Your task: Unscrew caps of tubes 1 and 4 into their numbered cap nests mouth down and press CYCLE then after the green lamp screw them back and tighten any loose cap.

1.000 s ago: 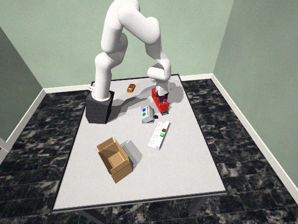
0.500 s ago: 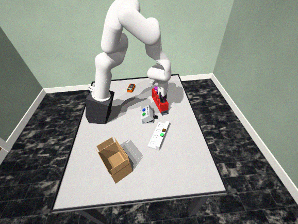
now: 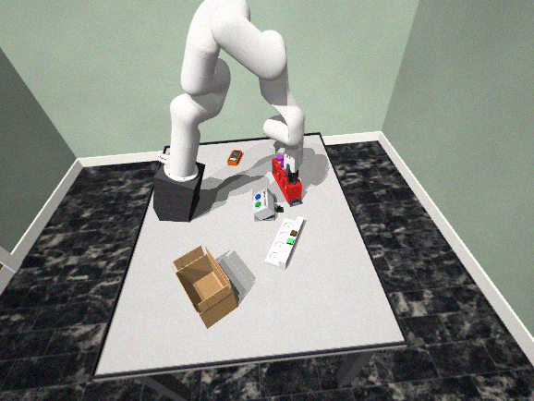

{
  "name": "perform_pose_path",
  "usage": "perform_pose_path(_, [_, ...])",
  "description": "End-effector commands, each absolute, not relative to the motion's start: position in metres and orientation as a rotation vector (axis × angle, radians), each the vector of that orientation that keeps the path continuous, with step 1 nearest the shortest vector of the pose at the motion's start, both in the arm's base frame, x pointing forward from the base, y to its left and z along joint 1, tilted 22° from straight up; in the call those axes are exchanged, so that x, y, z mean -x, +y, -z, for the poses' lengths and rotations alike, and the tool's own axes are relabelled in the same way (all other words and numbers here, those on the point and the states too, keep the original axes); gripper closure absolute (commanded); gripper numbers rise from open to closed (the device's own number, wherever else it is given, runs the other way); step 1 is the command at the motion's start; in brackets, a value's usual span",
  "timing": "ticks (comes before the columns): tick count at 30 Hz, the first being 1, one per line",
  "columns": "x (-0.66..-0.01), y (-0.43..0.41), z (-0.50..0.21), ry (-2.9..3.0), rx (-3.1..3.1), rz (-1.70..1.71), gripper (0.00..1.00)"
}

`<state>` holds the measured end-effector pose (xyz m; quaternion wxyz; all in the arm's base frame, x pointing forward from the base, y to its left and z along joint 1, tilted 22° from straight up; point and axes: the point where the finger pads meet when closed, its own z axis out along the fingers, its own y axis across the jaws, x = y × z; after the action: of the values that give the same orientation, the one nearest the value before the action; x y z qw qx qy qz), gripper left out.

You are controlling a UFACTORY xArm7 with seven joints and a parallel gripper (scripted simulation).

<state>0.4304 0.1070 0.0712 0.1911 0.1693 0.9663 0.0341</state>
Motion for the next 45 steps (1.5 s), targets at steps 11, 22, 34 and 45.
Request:
perform_pose_path(11, [-0.4311, 0.1074, -0.0721, 2.587, -1.010, -0.202, 1.00])
perform_pose_path(22, [-0.4313, 0.1074, -0.0717, 2.248, -1.699, -0.336, 1.00])
perform_pose_path(34, [-0.4315, 0.1074, -0.0713, 1.791, -2.245, -0.441, 1.00])
perform_pose_path(45, [-0.4315, 0.1074, -0.0712, 1.661, -2.362, -0.464, 1.00])
